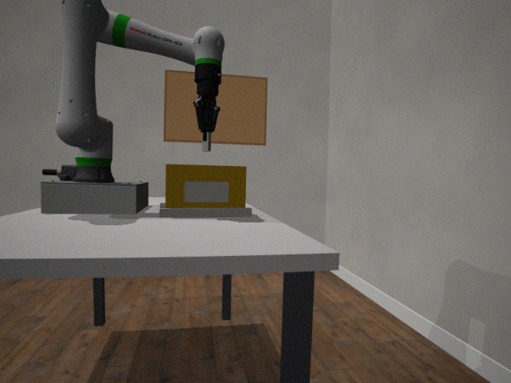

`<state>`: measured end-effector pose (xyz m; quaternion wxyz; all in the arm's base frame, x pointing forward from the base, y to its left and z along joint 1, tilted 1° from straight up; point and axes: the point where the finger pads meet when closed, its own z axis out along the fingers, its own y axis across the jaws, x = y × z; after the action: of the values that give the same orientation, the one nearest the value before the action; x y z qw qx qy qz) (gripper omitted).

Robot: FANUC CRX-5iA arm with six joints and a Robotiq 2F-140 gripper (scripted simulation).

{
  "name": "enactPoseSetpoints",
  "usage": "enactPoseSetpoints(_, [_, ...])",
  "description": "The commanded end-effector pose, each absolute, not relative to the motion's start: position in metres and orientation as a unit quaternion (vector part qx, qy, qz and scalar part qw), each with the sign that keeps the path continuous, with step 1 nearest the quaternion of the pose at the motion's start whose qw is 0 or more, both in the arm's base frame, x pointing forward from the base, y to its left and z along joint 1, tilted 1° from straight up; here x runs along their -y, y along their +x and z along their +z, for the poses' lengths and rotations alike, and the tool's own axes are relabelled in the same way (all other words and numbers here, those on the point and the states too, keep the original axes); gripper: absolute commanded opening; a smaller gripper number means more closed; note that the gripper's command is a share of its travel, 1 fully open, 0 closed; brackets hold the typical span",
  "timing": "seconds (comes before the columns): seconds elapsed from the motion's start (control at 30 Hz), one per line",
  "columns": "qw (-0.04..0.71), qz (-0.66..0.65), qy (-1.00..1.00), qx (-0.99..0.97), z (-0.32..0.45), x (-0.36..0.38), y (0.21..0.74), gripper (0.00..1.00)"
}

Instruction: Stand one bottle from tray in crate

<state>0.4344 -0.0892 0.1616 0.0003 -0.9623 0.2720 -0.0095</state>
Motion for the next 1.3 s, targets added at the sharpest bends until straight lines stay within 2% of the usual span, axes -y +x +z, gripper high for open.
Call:
enactPoseSetpoints(0.0, [0.0, -0.01, -0.962, -0.272, 0.162, 0.089, 0.435, 0.0])
enactPoseSetpoints(0.1, [0.0, -0.01, -0.962, -0.274, 0.161, 0.067, 0.437, 0.0])
enactPoseSetpoints(0.2, [0.0, -0.009, -0.96, -0.279, 0.161, 0.007, 0.438, 0.0])
enactPoseSetpoints(0.43, [0.0, -0.01, -0.956, -0.294, 0.159, -0.063, 0.416, 0.0])
enactPoseSetpoints(0.5, [0.0, -0.01, -0.956, -0.294, 0.159, -0.063, 0.416, 0.0])
enactPoseSetpoints(0.53, [0.0, -0.01, -0.955, -0.295, 0.158, -0.094, 0.408, 0.0])
enactPoseSetpoints(0.63, [0.0, -0.01, -0.955, -0.296, 0.158, -0.122, 0.399, 0.0])
enactPoseSetpoints(0.67, [0.0, -0.01, -0.955, -0.296, 0.158, -0.132, 0.397, 0.38])
enactPoseSetpoints(0.83, [0.0, -0.01, -0.955, -0.296, 0.158, -0.183, 0.384, 0.38])
enactPoseSetpoints(1.27, [0.0, -0.01, -0.955, -0.296, 0.158, -0.183, 0.384, 0.38])
